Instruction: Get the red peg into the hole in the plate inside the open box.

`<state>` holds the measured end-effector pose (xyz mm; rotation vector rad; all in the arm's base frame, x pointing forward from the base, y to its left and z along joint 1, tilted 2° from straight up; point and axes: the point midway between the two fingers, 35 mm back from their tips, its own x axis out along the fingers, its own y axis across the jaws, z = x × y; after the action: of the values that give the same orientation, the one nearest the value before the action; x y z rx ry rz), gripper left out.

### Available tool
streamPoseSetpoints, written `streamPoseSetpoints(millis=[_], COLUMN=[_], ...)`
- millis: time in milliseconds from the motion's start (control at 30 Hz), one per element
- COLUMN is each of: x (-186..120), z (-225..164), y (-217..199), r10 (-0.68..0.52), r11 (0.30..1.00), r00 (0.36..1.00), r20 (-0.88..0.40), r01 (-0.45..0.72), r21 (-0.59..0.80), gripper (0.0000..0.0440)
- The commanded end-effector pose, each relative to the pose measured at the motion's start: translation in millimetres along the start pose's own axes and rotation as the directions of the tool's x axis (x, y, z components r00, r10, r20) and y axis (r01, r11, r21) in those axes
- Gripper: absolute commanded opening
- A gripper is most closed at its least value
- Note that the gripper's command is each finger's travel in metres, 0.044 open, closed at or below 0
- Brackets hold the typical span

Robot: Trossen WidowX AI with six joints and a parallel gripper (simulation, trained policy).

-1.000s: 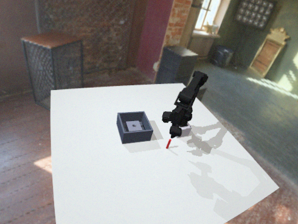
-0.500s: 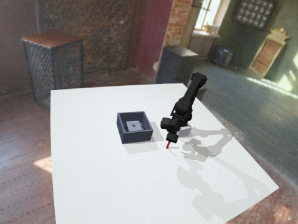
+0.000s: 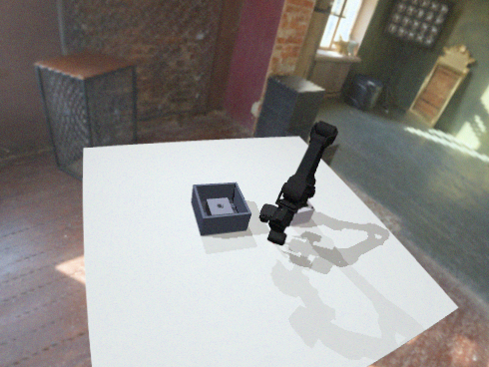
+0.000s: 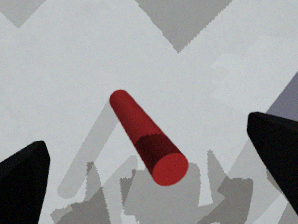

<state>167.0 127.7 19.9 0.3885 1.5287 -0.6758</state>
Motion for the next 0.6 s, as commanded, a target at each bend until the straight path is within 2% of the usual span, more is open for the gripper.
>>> streamPoseSetpoints(millis=[0, 100, 167, 567], x=[11.7, 21.6, 27.9, 52.9], z=[1.3, 2.2, 2.0, -1.0], y=[1.7, 2.9, 2.7, -4.3], r10=[0.005, 0.006, 0.002, -0.065], r11=[1.0, 1.0, 1.0, 0.998], r00=[1.0, 1.0, 1.0, 0.998], r20=[0.014, 0.019, 0.019, 0.004], r01=[-0.005, -0.006, -0.002, 0.065], r21=[0.009, 0.007, 0.006, 0.008], gripper=[0.044, 0.0434, 0.0403, 0.0094])
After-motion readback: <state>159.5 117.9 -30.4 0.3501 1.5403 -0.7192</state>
